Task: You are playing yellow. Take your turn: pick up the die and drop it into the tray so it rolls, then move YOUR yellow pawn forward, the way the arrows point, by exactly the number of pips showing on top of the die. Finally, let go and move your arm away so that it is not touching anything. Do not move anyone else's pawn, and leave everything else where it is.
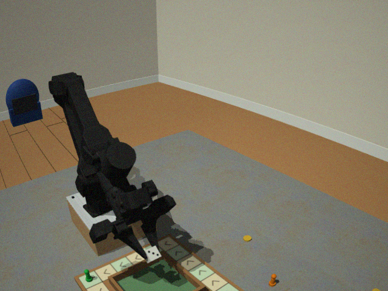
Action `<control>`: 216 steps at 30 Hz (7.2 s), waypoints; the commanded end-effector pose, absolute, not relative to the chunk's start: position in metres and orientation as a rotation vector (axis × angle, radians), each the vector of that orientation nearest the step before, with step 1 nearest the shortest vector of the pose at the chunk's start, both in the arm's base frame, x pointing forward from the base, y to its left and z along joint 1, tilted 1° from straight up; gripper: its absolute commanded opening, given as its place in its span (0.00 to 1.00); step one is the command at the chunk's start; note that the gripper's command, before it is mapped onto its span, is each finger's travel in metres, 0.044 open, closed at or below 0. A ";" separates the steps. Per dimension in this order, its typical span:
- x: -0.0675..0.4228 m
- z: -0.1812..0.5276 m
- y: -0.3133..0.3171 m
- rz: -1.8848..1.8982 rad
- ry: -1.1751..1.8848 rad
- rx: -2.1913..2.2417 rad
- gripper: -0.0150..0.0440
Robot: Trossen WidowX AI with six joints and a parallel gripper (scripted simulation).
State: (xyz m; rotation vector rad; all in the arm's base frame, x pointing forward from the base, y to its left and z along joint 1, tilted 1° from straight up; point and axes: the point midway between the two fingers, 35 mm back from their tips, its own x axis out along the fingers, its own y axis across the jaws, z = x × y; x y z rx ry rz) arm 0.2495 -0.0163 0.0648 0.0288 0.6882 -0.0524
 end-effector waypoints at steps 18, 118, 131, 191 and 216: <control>0.248 0.105 -0.017 -0.057 0.697 0.033 1.00; 0.398 0.042 0.050 -0.234 1.512 0.269 0.25; 0.388 0.113 0.051 -0.234 1.512 0.269 0.25; 0.303 -0.016 0.096 -0.232 1.521 0.271 0.25; 0.285 0.055 0.070 -0.199 1.525 0.233 1.00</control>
